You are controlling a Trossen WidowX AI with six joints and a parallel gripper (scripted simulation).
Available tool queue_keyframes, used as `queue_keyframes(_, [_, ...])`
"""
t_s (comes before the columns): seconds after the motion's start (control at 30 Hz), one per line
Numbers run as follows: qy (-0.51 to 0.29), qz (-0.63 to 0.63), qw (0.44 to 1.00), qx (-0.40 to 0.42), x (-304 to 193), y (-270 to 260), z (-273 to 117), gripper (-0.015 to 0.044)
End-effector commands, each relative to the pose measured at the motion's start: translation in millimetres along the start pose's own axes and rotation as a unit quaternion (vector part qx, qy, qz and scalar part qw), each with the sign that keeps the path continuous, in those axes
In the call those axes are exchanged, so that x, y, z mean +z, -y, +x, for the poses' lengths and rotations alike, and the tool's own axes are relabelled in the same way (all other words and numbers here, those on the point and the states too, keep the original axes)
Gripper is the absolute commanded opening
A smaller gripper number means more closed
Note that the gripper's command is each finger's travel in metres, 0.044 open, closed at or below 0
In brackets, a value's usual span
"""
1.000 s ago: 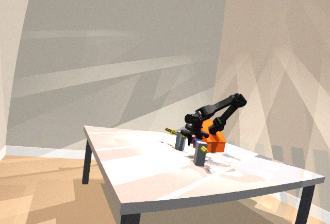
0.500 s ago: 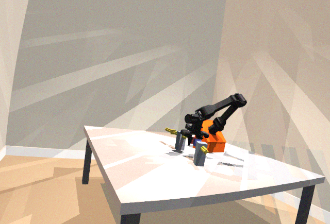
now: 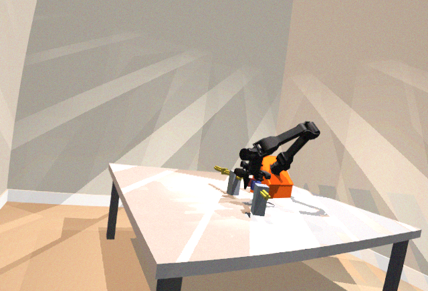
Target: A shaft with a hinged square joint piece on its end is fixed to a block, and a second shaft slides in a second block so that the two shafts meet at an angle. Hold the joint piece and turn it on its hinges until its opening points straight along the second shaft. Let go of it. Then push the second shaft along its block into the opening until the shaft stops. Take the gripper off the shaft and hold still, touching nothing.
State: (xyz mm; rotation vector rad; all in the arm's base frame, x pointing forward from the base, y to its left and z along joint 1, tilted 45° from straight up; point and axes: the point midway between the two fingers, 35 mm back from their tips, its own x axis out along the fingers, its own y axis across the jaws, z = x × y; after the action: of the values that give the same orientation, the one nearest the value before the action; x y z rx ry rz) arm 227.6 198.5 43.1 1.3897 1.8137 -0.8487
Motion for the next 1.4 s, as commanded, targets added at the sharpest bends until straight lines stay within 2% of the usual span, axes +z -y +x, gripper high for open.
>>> queue_keyframes(0.0, [0.000, 0.000, 1.000, 0.000, 0.0, 0.0, 0.0, 0.0000])
queue_keyframes(0.17, [0.000, 0.000, 1.000, 0.000, 0.0, 0.0, 0.0, 0.0000])
queue_keyframes(0.33, [0.000, 0.000, 1.000, 0.000, 0.0, 0.0, 0.0, 0.0131])
queue_keyframes(0.43, [0.000, 0.000, 1.000, 0.000, 0.0, 0.0, 0.0, 0.0147])
queue_keyframes(0.8, [0.000, 0.000, 1.000, 0.000, 0.0, 0.0, 0.0, 0.0436])
queue_keyframes(1.17, [-0.002, 0.000, 1.000, -0.001, 0.2, 0.1, -0.1, 0.0440])
queue_keyframes(1.37, [-0.080, 0.003, 0.997, -0.017, 5.7, 2.2, -5.3, 0.0440])
